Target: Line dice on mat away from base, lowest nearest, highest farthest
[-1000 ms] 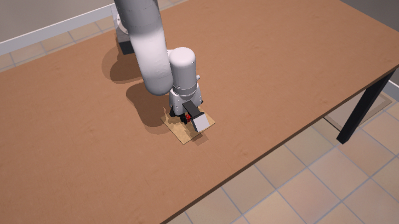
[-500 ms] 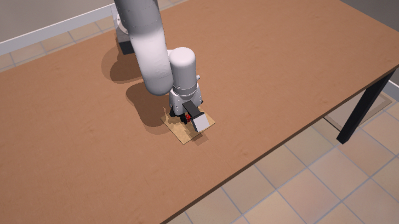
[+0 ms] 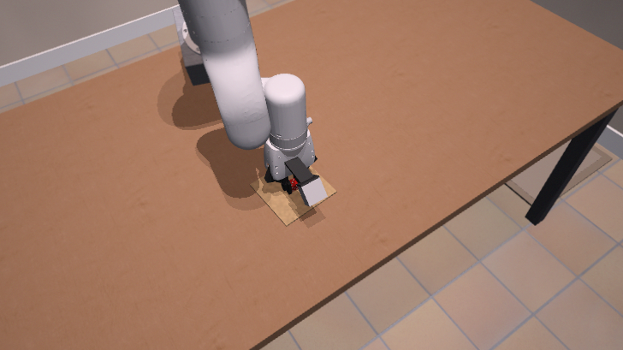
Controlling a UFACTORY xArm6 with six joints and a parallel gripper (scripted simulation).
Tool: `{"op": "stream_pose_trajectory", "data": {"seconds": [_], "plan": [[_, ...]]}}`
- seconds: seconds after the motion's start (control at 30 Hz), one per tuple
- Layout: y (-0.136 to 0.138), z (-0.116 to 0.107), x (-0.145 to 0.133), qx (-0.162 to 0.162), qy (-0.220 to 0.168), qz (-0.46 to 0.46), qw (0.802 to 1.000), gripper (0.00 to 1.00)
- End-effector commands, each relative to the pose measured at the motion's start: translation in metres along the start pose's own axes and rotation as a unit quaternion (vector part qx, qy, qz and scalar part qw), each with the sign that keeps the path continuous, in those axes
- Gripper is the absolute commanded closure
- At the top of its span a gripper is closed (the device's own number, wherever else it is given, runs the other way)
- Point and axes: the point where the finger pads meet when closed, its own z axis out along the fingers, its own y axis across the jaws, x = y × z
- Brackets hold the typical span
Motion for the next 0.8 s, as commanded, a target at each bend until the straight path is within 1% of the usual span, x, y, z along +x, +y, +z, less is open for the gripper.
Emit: {"op": "stream_pose_trajectory", "data": {"seconds": [0.0, 0.07, 0.1, 0.23, 0.27, 0.33, 0.37, 0.43, 0.47, 0.53, 0.57, 0.77], "plan": [[0.0, -0.0005, 0.001, 0.0, 0.001, 0.0, 1.0, 0.85], [0.0, -0.0005, 0.001, 0.0, 0.001, 0.0, 1.0, 0.85], [0.0, -0.0005, 0.001, 0.0, 0.001, 0.0, 1.0, 0.81], [0.0, -0.0005, 0.001, 0.0, 0.001, 0.0, 1.0, 0.81], [0.0, -0.0005, 0.001, 0.0, 0.001, 0.0, 1.0, 0.77], [0.0, -0.0005, 0.001, 0.0, 0.001, 0.0, 1.0, 0.77], [0.0, -0.0005, 0.001, 0.0, 0.001, 0.0, 1.0, 0.72], [0.0, -0.0005, 0.001, 0.0, 0.001, 0.0, 1.0, 0.72], [0.0, -0.0005, 0.001, 0.0, 0.001, 0.0, 1.0, 0.68], [0.0, -0.0005, 0.001, 0.0, 0.001, 0.0, 1.0, 0.68], [0.0, -0.0005, 0.001, 0.0, 0.001, 0.0, 1.0, 0.64], [0.0, -0.0005, 0.001, 0.0, 0.001, 0.0, 1.0, 0.64]]}}
